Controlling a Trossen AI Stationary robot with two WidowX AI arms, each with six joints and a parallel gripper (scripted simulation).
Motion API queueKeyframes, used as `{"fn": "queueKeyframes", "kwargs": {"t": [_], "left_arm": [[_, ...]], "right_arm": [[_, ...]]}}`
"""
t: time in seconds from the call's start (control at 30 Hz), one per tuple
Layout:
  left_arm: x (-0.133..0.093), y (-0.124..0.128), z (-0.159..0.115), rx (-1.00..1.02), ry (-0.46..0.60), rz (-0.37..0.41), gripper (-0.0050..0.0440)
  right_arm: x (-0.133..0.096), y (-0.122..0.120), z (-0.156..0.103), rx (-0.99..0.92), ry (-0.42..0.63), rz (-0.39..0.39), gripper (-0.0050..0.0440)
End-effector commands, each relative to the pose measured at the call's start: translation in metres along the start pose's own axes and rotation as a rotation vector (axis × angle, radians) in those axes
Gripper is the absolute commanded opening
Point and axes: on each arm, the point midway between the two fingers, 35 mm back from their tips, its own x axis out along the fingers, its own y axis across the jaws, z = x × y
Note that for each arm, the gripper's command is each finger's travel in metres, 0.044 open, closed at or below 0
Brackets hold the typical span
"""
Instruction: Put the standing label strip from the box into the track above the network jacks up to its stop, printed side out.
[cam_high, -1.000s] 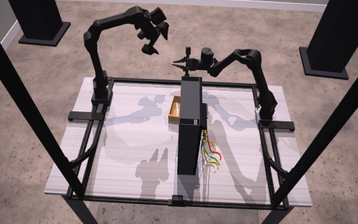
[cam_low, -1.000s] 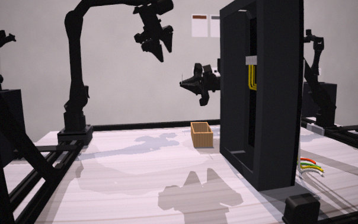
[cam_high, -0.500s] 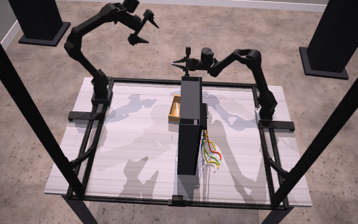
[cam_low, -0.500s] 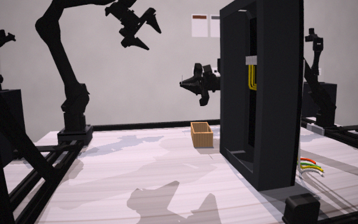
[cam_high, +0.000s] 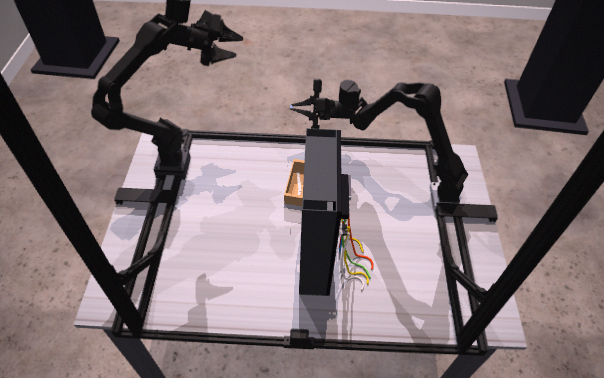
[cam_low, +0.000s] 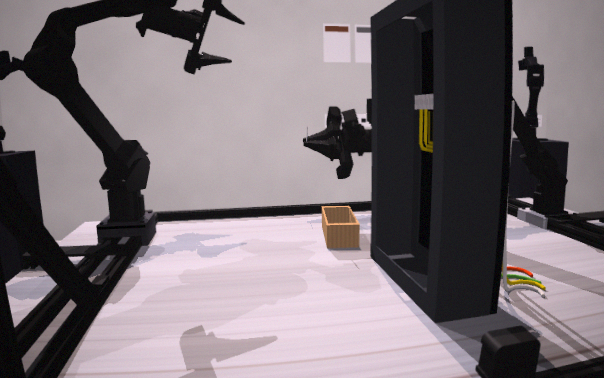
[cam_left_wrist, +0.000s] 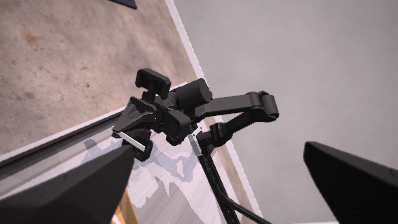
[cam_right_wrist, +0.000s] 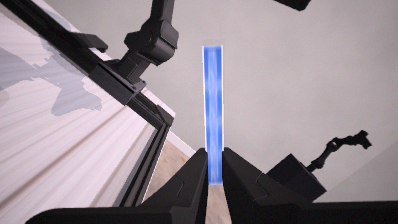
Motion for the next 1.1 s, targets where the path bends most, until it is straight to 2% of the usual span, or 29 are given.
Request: {"fn": "queueKeyframes", "kwargs": {"t": [0.0,0.17,0.27,0.33,0.43,0.53,1.07], "left_arm": [[-0.025,-0.011,-0.009,0.255,-0.021,-0.140,0.0440],[-0.045,-0.016,-0.027,0.576,-0.082,-0.223,0.0440],[-0.054,-0.017,-0.038,0.774,-0.126,-0.249,0.0440],[-0.054,-0.017,-0.038,0.774,-0.126,-0.249,0.0440],[-0.062,-0.018,-0.056,1.008,-0.155,-0.298,0.0440],[-0.065,-0.017,-0.066,1.142,-0.176,-0.312,0.0440],[-0.066,-0.019,-0.067,1.163,-0.180,-0.314,0.0440]], "right_arm": [[0.002,-0.008,0.006,-0.018,-0.017,-0.012,-0.0050],[0.002,-0.008,0.006,-0.018,-0.017,-0.012,-0.0050],[0.002,-0.008,0.006,-0.018,-0.017,-0.012,-0.0050],[0.002,-0.008,0.006,-0.018,-0.017,-0.012,-0.0050],[0.002,-0.008,0.006,-0.018,-0.017,-0.012,-0.0050],[0.002,-0.008,0.006,-0.018,-0.017,-0.012,-0.0050],[0.002,-0.006,0.004,-0.078,-0.013,-0.009,-0.0050]]}}
